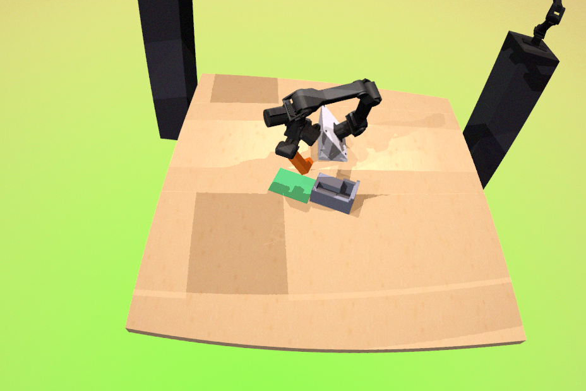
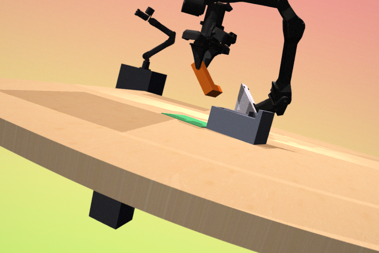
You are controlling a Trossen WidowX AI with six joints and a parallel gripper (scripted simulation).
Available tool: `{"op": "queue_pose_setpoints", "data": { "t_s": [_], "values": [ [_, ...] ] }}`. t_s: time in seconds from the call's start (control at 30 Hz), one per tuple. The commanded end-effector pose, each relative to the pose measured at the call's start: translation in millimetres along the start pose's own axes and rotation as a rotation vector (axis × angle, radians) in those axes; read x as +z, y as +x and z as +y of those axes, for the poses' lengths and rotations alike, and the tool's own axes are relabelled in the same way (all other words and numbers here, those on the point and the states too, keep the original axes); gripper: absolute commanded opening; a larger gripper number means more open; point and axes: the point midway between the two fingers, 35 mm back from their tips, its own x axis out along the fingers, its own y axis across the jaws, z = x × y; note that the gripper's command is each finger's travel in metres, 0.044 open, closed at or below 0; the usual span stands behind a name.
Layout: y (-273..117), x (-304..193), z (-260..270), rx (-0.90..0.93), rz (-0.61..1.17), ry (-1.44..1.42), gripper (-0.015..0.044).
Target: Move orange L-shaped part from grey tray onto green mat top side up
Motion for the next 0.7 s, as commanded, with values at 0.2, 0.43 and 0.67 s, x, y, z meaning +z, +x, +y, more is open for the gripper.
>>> {"op": "queue_pose_setpoints", "data": {
  "t_s": [0.2, 0.43, 0.67],
  "values": [
    [15, -3, 0, 0.005, 0.002, -0.004, 0.0],
    [26, -3, 0, 0.005, 0.002, -0.004, 0.0],
    [37, -3, 0, 0.005, 0.001, -0.004, 0.0]
  ]
}}
